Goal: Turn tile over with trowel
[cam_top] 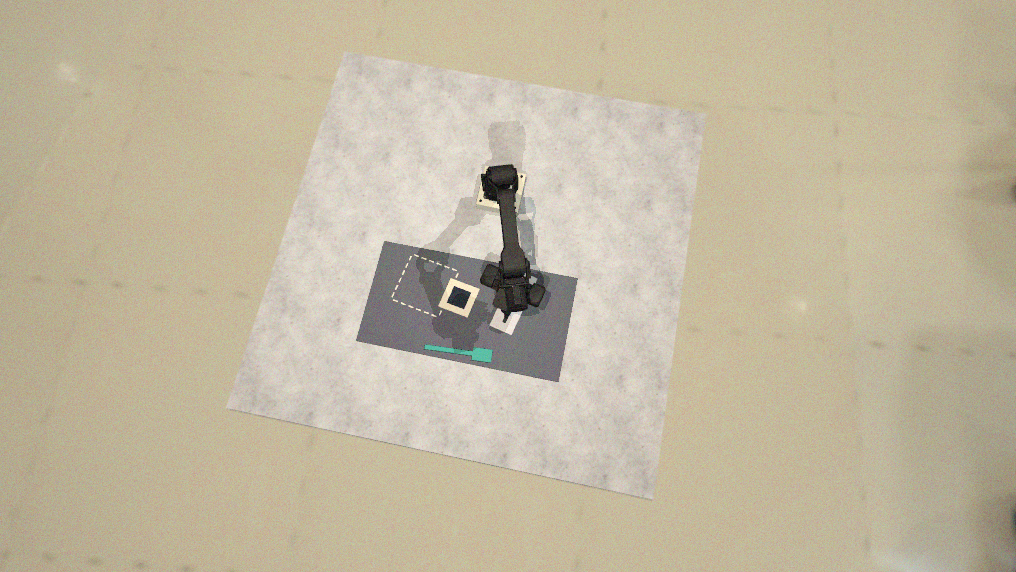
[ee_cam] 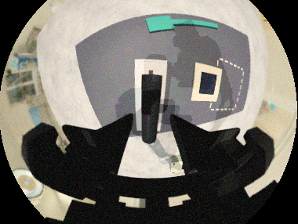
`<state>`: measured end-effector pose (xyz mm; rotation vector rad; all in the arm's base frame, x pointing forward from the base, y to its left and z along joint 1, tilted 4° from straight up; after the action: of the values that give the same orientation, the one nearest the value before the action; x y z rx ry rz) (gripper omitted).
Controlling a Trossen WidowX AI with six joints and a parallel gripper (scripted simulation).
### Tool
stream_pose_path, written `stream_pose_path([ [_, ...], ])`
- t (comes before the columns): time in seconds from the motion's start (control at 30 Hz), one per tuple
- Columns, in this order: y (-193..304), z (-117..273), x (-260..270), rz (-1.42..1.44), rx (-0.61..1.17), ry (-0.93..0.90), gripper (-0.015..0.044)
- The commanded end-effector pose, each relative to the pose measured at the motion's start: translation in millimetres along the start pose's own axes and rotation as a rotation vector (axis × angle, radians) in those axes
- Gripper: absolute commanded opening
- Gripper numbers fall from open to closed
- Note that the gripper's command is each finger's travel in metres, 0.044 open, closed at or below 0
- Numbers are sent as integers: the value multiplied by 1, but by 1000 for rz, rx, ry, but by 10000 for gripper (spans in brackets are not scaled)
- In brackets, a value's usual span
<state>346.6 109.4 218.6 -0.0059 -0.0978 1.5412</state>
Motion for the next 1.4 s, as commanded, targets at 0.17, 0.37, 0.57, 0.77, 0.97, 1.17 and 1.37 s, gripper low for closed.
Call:
stream_pose_path([
  [0.17, 0, -15, 1, -5, 3, -5, 270],
  [0.37, 0, -24, 0, -5, 3, -5, 270],
  [0.57, 1, -30, 0, -5, 3, -5, 244],
  [0.77, 1, -30, 0, -5, 3, -5, 145],
  [0.97, 1, -30, 0, -5, 3, -5, 130],
  [1.17, 1, -30, 0, -5, 3, -5, 130],
  [1.37, 1, -30, 0, -5, 3, -5, 130],
])
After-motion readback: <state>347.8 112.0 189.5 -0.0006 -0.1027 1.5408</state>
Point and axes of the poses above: the point midway between the two fingers, 35 mm back from their tips, its own z axis back along the fingers, its own x axis across the jaws, y = z × x, the point moved 10 cm from there along z, back along the fingers, and after that the axes turned 13 degrees about z, right-handed, at the moved point
